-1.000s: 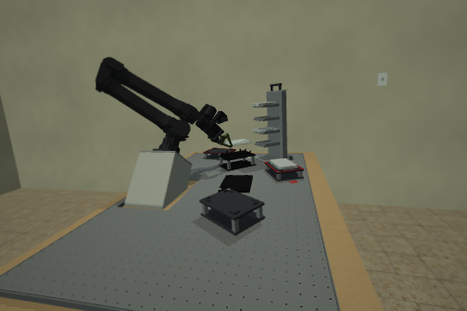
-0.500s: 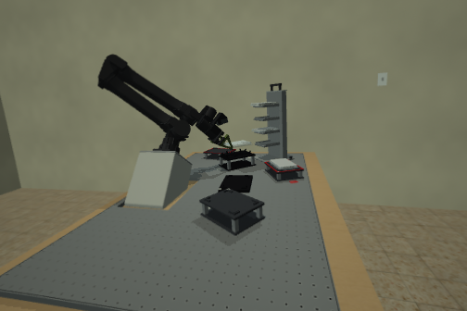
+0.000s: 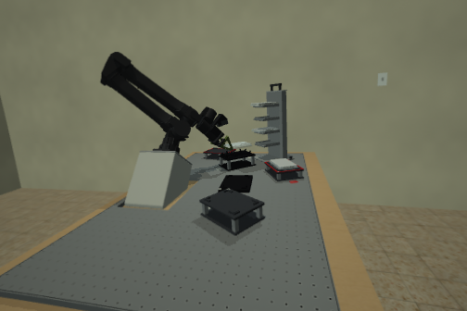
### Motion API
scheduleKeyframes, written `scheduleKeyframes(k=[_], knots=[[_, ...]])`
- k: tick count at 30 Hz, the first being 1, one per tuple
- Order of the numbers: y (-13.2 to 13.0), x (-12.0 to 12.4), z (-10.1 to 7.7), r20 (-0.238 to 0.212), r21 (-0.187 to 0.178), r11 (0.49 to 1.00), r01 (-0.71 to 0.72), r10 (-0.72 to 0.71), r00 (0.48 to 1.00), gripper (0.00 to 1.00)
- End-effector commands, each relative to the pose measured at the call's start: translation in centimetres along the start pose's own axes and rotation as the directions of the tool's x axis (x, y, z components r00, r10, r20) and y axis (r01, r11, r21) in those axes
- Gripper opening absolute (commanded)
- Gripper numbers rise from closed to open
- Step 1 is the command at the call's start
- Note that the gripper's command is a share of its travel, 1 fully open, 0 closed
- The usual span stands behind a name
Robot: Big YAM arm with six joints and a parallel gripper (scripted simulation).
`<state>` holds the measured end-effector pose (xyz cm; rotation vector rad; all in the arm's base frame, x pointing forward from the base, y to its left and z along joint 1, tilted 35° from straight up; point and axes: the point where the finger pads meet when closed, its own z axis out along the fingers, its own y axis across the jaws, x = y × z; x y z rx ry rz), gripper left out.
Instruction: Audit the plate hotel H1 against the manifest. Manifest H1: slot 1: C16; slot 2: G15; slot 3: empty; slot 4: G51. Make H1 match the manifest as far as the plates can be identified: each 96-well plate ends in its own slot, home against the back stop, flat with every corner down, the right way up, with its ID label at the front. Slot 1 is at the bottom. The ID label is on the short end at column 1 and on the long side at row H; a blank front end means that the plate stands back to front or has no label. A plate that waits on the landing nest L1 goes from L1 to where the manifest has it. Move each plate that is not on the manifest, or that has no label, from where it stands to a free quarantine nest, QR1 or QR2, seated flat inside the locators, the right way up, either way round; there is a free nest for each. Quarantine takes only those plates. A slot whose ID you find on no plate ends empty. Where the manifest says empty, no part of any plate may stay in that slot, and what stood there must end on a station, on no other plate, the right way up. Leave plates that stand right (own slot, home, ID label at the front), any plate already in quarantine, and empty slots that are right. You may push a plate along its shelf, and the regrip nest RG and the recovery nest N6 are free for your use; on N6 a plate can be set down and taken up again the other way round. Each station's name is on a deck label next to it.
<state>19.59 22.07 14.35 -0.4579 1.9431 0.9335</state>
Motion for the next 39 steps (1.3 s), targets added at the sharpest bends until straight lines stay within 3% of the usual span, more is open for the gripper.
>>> scheduleKeyframes(k=[1, 39], knots=[[0.4, 0.0, 0.1, 0.015, -0.015, 1.000, -0.002, 0.003, 1.000, 0.86], [0.3, 1.3, 1.3, 0.014, -0.015, 1.000, -0.002, 0.003, 1.000, 0.86]])
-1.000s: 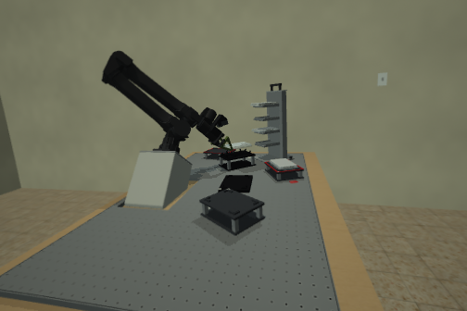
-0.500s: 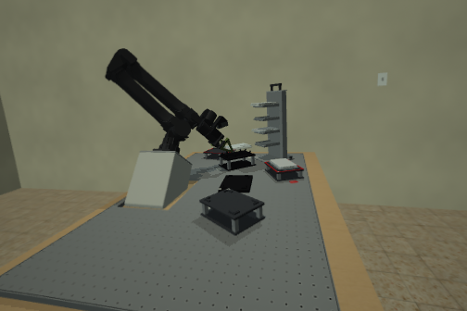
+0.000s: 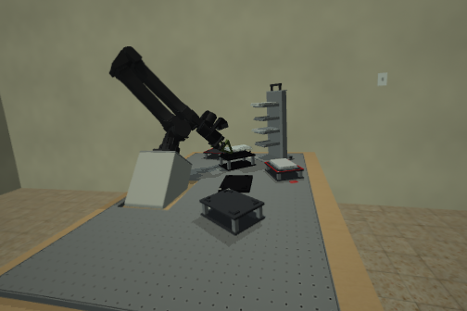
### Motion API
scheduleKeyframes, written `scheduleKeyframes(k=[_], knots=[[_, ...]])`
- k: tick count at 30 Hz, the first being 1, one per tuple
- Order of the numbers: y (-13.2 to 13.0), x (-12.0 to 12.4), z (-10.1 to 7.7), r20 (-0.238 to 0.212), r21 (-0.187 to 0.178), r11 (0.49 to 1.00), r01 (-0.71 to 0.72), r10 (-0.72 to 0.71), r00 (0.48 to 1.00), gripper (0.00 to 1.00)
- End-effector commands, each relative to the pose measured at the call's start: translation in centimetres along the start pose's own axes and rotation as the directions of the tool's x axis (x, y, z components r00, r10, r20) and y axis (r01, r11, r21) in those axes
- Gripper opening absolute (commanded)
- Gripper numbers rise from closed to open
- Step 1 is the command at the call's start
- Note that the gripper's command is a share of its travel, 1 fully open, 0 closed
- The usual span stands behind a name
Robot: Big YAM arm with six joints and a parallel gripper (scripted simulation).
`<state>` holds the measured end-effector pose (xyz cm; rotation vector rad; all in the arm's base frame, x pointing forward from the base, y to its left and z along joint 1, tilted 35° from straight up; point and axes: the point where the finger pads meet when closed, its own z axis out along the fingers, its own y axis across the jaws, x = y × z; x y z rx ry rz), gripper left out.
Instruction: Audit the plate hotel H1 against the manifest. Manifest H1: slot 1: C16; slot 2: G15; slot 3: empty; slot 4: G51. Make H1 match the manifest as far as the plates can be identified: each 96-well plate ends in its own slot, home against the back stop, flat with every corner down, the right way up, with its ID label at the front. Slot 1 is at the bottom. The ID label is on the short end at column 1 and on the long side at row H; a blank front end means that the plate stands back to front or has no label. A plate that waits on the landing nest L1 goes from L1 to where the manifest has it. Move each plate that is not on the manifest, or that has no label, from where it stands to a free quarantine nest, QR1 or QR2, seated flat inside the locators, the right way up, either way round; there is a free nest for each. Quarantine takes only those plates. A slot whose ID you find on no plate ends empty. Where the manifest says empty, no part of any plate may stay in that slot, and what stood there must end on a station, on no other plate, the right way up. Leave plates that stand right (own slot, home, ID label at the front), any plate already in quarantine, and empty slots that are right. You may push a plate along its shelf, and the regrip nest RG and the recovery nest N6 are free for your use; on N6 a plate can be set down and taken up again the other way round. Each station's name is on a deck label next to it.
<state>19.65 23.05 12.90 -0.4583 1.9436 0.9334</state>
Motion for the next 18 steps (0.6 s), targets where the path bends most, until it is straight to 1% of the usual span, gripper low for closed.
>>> scheduleKeyframes(k=[1, 15, 16, 18], knots=[[0.37, 0.06, 0.07, 0.014, -0.015, 1.000, -0.003, 0.004, 1.000, 0.86], [0.36, 0.53, 0.50, 0.014, -0.015, 1.000, -0.004, 0.004, 1.000, 0.86], [0.43, 0.41, 0.48, 0.019, -0.017, 1.000, -0.001, 0.001, 1.000, 0.86], [0.35, 0.64, 0.60, 0.013, -0.015, 1.000, -0.004, 0.004, 1.000, 0.86]])
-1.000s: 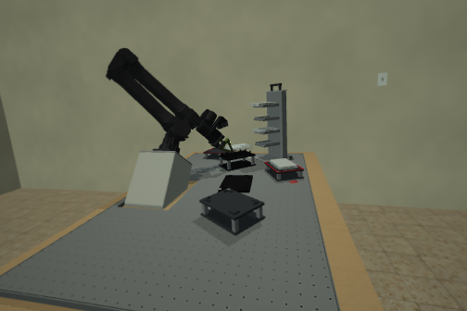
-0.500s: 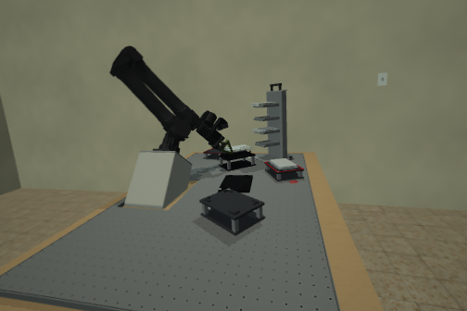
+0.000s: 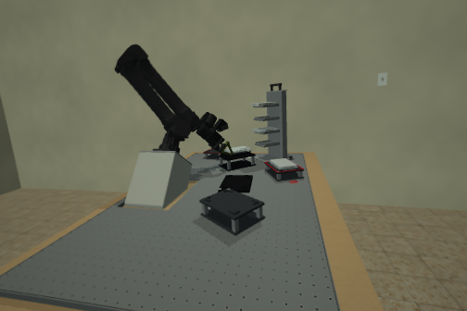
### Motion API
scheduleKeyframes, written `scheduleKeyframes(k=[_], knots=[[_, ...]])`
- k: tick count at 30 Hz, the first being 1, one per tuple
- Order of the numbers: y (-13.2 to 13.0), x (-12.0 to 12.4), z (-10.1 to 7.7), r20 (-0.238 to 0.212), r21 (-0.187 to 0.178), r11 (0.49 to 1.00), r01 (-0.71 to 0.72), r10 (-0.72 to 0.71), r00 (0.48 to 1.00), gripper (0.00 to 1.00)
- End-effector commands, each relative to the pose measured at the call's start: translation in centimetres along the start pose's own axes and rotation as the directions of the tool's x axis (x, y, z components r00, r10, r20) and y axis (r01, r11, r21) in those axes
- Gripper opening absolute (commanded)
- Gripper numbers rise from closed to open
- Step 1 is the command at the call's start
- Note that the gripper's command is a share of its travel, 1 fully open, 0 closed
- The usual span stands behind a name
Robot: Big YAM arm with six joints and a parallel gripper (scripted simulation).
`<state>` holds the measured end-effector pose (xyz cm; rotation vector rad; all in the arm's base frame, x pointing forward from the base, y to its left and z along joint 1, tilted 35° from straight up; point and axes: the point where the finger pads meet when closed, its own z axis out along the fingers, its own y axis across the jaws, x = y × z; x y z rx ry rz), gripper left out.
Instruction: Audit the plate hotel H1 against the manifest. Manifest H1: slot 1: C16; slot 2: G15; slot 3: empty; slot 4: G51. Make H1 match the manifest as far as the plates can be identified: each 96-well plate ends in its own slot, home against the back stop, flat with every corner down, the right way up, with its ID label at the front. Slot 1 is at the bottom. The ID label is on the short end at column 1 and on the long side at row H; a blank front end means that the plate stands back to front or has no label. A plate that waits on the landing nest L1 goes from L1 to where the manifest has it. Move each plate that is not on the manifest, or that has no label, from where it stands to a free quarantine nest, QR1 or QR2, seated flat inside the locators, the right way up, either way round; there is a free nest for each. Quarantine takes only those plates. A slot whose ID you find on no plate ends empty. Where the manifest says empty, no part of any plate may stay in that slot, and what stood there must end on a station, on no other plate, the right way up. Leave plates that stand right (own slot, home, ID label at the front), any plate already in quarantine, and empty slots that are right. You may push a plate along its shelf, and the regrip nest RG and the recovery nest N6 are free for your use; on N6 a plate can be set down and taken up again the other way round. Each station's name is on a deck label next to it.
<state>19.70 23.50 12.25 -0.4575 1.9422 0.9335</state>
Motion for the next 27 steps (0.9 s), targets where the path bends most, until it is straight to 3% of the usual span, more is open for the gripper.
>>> scheduleKeyframes(k=[1, 22, 23, 27], knots=[[0.4, 0.1, 0.1, 0.012, -0.015, 1.000, -0.004, 0.004, 1.000, 0.86], [0.4, 0.8, 0.6, 0.010, -0.016, 1.000, 0.000, 0.001, 1.000, 0.86], [0.5, -0.3, 0.8, 0.027, -0.013, 1.000, 0.002, -0.002, 1.000, 0.86], [0.5, -0.3, 0.8, 0.027, -0.013, 1.000, 0.002, -0.002, 1.000, 0.86]])
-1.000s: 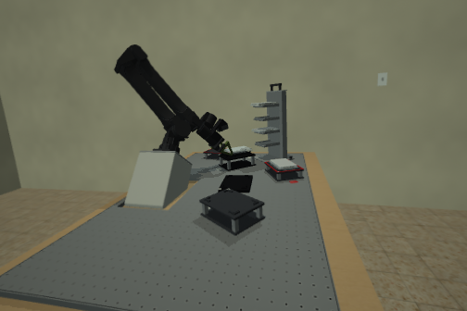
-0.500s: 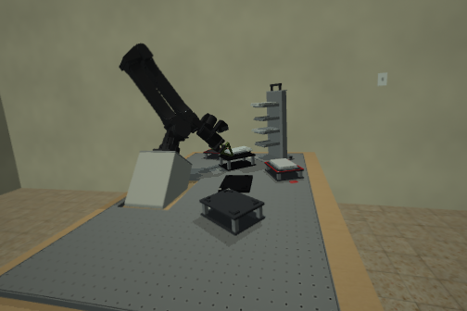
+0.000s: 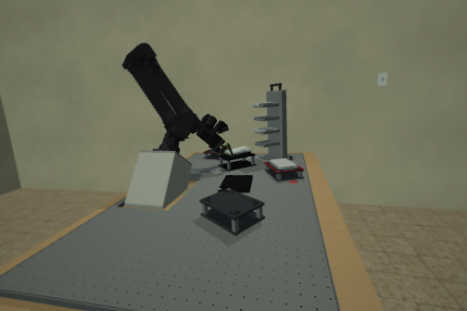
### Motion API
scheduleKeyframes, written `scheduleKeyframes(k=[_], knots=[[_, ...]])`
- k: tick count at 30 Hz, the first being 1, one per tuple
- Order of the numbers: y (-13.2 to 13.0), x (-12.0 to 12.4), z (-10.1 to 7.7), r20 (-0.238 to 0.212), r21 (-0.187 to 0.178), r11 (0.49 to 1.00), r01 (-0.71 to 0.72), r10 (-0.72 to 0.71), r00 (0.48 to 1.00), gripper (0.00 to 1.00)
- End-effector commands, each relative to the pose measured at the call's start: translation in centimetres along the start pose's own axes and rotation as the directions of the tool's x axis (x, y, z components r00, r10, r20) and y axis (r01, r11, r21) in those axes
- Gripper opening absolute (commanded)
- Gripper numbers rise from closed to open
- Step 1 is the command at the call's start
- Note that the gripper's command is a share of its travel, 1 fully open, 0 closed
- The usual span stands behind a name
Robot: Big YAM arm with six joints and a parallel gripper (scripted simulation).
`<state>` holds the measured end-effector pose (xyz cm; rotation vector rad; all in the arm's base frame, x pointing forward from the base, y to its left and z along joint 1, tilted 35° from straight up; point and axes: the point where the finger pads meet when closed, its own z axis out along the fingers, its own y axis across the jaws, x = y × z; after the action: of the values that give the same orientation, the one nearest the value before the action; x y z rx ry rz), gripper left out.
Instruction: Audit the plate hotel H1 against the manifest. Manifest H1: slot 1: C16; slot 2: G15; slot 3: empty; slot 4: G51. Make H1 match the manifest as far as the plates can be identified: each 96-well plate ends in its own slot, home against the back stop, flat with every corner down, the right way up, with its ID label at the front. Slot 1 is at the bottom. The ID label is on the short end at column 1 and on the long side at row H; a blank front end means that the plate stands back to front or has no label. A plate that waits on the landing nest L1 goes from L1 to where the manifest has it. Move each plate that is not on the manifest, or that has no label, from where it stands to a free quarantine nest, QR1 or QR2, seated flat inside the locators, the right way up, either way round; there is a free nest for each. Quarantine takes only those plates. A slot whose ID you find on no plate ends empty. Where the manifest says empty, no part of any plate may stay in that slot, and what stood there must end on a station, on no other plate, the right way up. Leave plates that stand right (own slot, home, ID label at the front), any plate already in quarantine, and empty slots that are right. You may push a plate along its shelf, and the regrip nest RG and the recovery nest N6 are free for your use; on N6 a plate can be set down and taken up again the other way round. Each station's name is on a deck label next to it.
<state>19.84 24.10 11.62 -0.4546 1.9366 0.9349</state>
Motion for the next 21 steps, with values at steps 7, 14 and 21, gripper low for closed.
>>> scheduleKeyframes(k=[7, 14, 21], knots=[[0.46, -0.75, 0.07, 0.021, -0.012, 1.000, 0.002, -0.002, 1.000, 0.86], [0.46, -0.75, 0.07, 0.021, -0.012, 1.000, 0.002, -0.002, 1.000, 0.93], [0.46, -0.75, 0.07, 0.021, -0.012, 1.000, 0.002, -0.002, 1.000, 0.93]])
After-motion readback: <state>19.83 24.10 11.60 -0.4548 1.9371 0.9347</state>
